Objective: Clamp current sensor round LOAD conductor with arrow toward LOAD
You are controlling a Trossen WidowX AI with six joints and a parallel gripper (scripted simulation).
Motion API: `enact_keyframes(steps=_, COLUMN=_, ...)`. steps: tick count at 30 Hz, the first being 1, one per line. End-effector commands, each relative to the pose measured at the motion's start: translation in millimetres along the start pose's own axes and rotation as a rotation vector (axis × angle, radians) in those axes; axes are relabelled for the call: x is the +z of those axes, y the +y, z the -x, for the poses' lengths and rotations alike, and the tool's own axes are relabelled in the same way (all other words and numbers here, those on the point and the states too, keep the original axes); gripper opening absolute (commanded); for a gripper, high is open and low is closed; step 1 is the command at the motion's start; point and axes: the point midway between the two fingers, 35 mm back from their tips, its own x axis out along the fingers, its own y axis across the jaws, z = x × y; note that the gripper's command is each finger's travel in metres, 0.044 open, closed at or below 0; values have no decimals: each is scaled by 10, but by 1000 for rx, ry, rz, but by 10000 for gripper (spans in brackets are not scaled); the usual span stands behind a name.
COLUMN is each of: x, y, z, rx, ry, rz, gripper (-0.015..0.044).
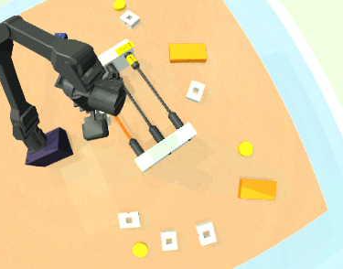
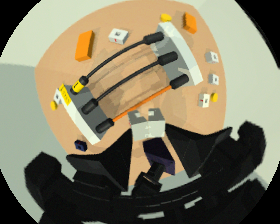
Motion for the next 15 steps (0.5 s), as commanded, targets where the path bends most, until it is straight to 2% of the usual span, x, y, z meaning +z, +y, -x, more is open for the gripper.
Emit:
enact_keyframes(steps=1, x=150, y=41, z=-2, rx=5, ry=-30, rz=-120, gripper=0)
enact_keyframes(steps=15, x=549, y=193, z=-34, rx=47, ry=-92, rz=-481, gripper=0)
